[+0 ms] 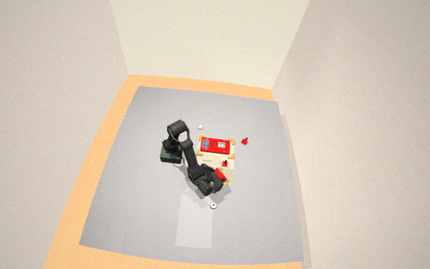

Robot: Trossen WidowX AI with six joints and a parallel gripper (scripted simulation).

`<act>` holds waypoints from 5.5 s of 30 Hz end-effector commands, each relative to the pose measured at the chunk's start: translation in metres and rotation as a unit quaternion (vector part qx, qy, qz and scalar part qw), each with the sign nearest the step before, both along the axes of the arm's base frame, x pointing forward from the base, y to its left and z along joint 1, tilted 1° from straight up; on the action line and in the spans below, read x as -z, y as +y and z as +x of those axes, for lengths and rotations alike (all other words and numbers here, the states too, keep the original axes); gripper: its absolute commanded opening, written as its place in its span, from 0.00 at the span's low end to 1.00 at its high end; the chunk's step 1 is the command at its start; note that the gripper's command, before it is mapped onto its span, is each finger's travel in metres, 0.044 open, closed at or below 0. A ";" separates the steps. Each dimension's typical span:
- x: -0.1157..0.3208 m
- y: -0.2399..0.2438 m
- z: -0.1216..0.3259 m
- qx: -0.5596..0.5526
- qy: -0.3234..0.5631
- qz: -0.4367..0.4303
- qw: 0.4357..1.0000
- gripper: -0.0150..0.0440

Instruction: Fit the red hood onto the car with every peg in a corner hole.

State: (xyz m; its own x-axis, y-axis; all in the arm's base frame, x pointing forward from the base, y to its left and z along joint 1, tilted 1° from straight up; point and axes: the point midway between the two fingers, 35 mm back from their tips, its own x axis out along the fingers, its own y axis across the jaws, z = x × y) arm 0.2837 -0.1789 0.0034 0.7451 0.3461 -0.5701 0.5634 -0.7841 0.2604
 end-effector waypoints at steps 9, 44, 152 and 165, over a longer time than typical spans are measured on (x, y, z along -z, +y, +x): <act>-0.057 -0.030 -0.045 0.053 0.043 0.062 0.996 1.00; -0.048 -0.022 -0.042 -0.251 0.036 -0.235 0.938 1.00; -0.002 -0.020 -0.011 -0.874 -0.123 -0.454 0.121 1.00; 0.005 -0.020 -0.012 -0.874 -0.123 -0.454 0.121 1.00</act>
